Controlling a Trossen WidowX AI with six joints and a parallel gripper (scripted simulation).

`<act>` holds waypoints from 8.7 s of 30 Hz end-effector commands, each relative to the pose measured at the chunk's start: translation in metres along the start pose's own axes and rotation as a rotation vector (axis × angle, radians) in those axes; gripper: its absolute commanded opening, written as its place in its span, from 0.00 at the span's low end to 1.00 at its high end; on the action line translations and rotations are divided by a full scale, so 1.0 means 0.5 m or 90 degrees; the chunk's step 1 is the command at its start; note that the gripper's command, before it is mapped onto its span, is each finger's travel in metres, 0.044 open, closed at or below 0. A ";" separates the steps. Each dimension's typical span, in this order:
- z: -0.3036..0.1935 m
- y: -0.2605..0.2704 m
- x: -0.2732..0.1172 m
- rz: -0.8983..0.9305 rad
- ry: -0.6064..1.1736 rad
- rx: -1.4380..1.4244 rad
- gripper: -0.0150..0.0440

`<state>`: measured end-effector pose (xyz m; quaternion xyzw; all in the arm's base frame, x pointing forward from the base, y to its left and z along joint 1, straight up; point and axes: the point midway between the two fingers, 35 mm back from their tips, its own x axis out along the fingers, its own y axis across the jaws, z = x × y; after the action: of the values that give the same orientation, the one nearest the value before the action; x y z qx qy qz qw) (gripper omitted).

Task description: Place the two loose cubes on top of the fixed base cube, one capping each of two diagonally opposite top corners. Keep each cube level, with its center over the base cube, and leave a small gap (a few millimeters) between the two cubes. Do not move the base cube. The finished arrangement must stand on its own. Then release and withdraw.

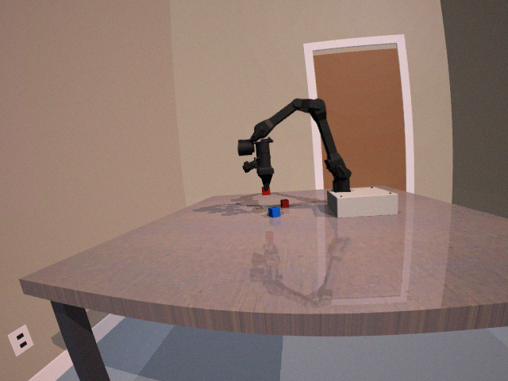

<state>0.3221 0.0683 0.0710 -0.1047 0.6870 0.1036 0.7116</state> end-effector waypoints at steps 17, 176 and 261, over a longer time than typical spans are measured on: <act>-0.009 0.097 0.039 0.004 0.002 0.248 0.43; -0.191 -0.240 0.170 -0.007 0.007 -0.067 0.44; -0.087 0.004 -0.033 0.001 0.003 0.154 0.43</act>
<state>0.2799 0.0467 0.0868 -0.0299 0.6966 0.0322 0.7161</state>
